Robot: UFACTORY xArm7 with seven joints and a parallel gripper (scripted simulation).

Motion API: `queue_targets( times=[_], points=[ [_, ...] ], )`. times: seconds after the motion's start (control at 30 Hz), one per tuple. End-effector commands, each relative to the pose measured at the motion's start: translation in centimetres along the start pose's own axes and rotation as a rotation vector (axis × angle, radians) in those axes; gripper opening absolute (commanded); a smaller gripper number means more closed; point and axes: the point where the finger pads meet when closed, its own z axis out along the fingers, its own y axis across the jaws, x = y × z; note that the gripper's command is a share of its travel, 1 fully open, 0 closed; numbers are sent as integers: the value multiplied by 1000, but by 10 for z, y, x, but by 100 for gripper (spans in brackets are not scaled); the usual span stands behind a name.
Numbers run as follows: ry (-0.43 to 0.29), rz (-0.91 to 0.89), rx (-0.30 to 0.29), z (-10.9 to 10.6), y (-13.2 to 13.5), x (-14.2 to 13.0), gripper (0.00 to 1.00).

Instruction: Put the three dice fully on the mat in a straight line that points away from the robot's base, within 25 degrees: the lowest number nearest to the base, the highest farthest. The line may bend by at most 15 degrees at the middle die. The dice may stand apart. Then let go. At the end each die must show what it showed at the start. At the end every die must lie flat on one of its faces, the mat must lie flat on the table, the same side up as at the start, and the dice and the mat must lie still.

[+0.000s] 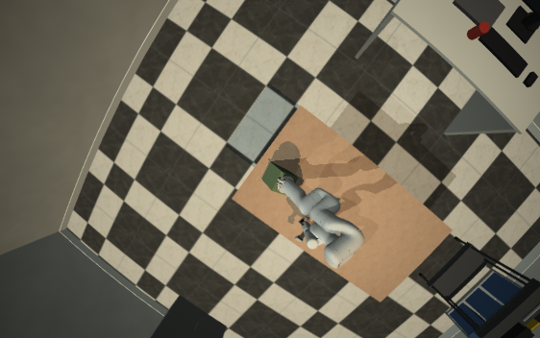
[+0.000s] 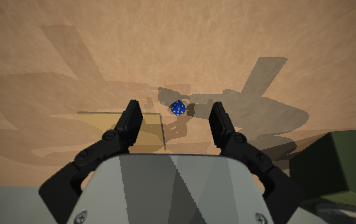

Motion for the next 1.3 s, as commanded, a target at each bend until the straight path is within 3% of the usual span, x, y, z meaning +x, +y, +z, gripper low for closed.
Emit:
queue_targets(
  times=[0.0, 0.73, 0.97, 1.27],
  points=[
    [2, 0, 2, -1, -1, 1, 100],
    [2, 0, 2, 0, -1, -7, 100],
    [2, 0, 2, 0, 0, -30, 100],
    [2, 0, 2, 0, 2, -100, 100]
  ],
)
